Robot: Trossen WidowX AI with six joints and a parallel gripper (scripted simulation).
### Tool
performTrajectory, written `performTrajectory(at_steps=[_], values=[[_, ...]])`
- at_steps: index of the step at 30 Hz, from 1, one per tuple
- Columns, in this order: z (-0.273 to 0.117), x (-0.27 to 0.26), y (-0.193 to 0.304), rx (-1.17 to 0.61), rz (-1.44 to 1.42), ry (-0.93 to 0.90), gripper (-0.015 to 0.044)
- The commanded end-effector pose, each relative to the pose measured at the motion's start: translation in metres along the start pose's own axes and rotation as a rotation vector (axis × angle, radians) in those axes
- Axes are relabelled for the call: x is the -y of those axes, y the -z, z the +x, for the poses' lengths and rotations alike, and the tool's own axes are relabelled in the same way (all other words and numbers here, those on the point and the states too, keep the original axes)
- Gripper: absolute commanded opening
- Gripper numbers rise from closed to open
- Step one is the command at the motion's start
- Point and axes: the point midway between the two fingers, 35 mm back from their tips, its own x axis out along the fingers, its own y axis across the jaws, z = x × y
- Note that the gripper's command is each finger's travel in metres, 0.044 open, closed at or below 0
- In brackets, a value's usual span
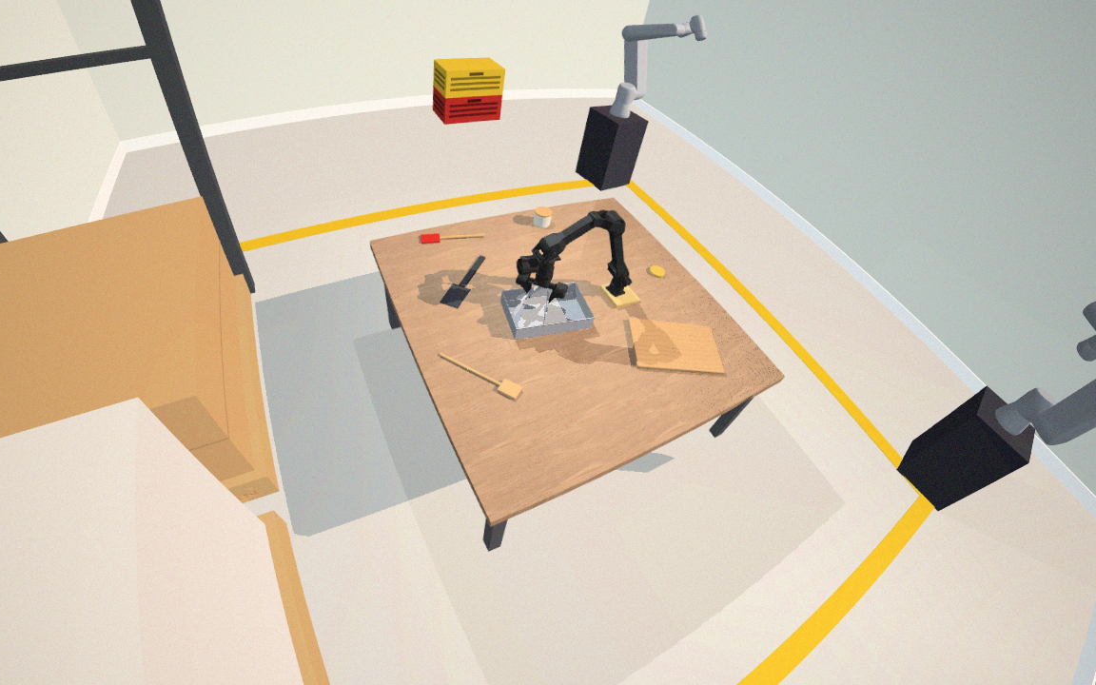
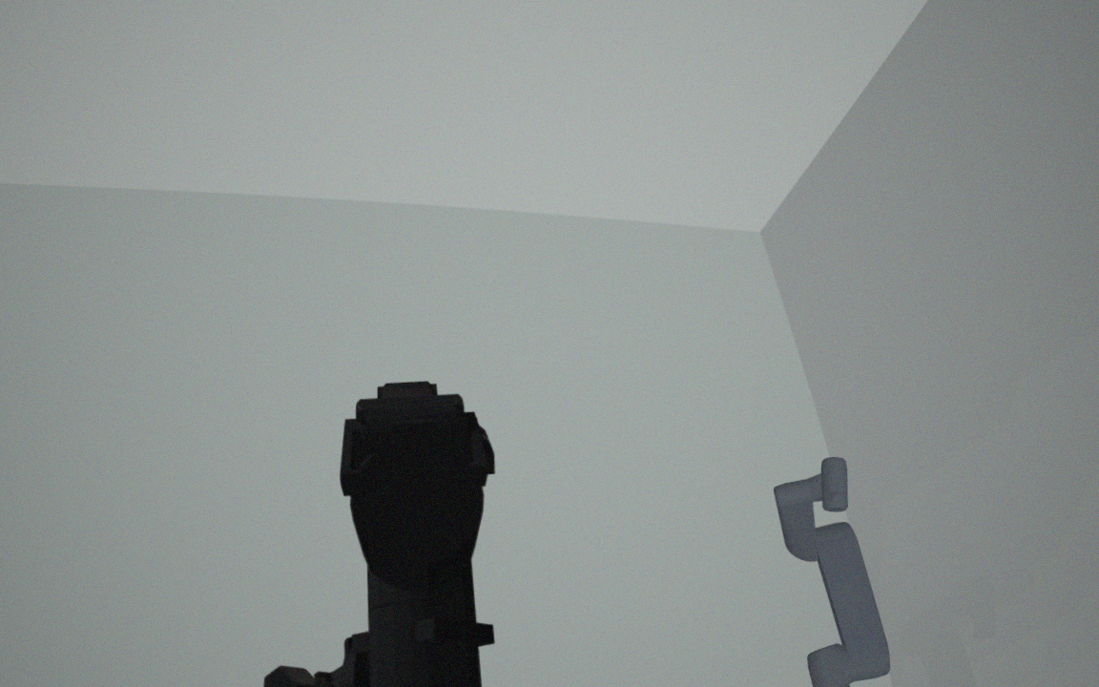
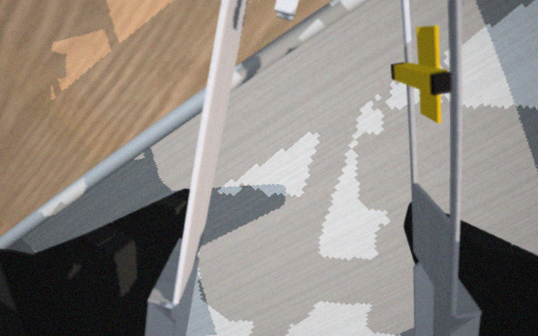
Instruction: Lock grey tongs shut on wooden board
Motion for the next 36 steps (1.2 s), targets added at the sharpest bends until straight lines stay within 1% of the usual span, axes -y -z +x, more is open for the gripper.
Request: performTrajectory(at_steps=[1, 36], values=[[-0.0004, -0.0002, 0.0002, -0.001, 0.0, -0.001, 0.0327], [-0.0004, -0.0002, 0.0002, -0.001, 0.0, -0.001, 0.0093]])
